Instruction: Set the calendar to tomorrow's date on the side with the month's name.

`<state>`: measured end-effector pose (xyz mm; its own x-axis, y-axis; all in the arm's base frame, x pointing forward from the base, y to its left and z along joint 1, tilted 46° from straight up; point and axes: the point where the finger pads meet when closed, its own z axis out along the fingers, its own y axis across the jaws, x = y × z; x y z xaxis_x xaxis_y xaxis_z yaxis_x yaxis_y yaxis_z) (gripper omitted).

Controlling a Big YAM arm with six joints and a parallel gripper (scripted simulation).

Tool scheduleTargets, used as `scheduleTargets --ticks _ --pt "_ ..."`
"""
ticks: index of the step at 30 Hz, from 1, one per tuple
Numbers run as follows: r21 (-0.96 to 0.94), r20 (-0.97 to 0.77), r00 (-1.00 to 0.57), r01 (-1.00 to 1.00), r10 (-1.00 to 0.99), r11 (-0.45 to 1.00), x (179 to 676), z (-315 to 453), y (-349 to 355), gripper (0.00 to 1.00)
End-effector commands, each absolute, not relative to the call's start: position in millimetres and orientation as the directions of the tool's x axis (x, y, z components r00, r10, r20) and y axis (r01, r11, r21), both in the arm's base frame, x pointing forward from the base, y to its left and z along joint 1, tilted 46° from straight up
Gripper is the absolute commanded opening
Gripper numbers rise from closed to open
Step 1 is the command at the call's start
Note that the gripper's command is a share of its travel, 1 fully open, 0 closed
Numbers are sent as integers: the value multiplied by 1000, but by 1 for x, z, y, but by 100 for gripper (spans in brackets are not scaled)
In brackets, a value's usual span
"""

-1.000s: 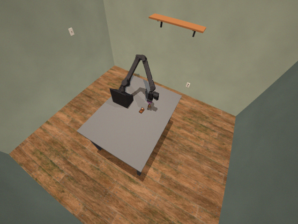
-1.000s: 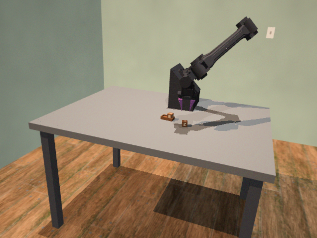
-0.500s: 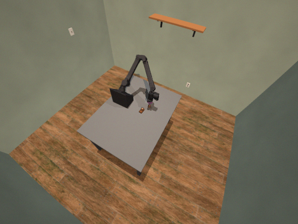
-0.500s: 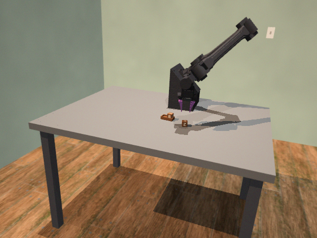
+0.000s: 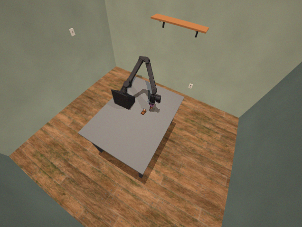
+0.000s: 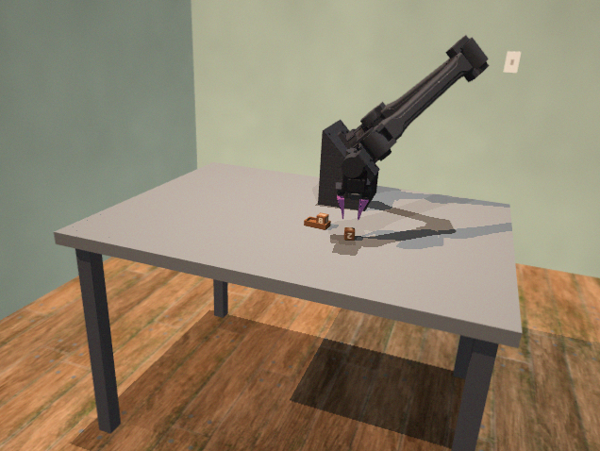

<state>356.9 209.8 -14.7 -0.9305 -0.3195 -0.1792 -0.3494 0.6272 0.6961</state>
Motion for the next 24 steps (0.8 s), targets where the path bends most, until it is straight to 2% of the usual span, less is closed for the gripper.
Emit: scheduleTargets --ticks 1,24 --pt "690 -204 -927 -364 -315 625 358 -7 215 45" --pt "696 -175 -932 -344 -316 630 351 -33 231 45"
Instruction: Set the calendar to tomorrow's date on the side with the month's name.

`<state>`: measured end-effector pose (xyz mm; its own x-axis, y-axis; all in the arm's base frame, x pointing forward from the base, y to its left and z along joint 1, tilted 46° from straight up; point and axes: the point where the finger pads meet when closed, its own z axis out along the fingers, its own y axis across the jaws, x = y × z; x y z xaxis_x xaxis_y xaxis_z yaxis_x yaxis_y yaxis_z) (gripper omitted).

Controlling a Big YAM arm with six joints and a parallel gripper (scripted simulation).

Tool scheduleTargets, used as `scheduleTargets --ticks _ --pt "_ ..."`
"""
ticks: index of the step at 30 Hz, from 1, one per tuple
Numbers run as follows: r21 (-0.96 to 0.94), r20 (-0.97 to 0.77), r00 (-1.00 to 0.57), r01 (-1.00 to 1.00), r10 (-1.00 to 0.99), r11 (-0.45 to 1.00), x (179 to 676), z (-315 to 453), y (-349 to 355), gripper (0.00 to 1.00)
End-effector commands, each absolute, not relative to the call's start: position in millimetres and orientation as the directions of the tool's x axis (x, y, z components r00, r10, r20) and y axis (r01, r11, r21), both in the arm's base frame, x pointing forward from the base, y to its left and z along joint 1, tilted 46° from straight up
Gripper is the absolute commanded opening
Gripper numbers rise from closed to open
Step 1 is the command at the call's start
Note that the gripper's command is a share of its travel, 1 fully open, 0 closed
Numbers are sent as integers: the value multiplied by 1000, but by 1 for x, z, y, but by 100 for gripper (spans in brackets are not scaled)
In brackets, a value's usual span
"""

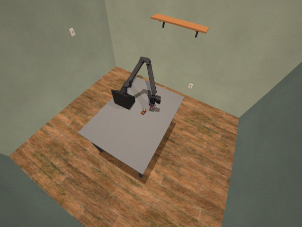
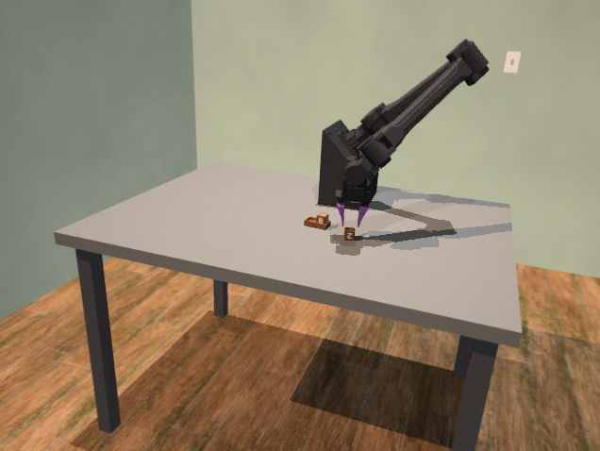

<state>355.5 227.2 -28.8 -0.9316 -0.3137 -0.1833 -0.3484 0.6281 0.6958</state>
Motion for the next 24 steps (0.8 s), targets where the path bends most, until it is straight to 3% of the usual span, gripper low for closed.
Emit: scheduleTargets --ticks 1,24 --pt "696 -177 -932 -346 -316 630 351 -33 231 45" --pt "694 -184 -931 -351 -316 628 352 -30 231 45"
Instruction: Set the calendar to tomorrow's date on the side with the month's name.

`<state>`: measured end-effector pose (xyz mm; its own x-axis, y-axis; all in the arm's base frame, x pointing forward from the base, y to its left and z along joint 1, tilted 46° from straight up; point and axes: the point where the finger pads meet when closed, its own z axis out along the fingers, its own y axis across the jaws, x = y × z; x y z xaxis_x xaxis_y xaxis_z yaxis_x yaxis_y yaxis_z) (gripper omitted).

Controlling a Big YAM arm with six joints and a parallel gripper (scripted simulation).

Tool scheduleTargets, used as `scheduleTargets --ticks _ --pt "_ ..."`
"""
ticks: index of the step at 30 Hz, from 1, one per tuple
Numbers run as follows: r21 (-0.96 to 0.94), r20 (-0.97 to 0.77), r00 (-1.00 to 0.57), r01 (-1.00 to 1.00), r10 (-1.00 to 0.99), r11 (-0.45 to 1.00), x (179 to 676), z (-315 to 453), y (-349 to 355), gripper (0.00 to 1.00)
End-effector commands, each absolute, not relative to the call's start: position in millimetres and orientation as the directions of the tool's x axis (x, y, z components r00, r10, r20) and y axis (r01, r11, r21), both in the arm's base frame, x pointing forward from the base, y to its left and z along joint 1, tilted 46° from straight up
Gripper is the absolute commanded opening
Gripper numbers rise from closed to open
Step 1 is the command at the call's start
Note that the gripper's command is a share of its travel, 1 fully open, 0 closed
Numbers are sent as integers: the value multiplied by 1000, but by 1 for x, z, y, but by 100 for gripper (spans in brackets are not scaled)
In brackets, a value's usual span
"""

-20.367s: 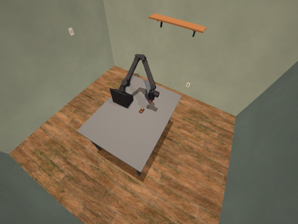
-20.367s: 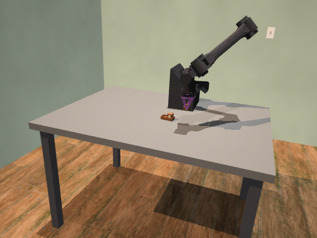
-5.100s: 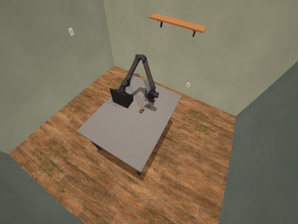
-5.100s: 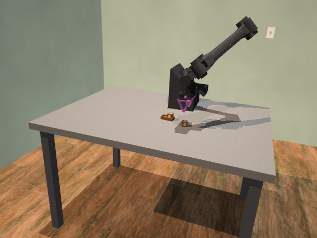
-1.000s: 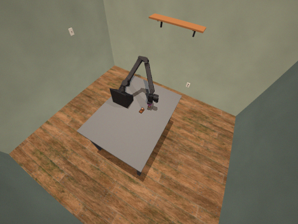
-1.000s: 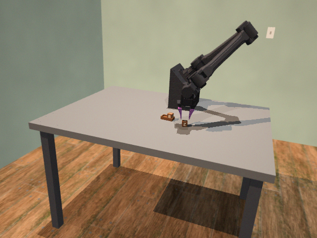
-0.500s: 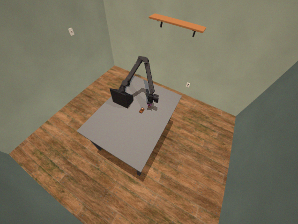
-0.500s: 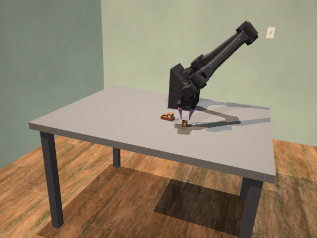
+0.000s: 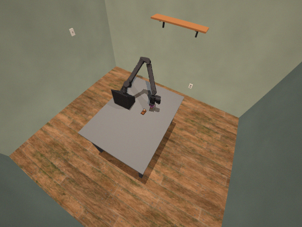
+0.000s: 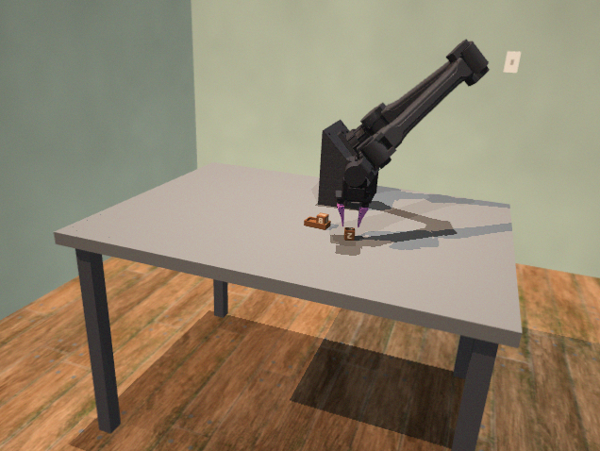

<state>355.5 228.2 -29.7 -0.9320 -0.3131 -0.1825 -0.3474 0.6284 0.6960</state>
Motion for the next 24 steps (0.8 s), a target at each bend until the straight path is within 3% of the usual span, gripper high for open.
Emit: scheduleTargets --ticks 1,24 --pt "694 -184 -931 -351 -316 628 352 -30 231 45" --pt "693 -192 -929 -356 -315 627 353 -29 231 45"
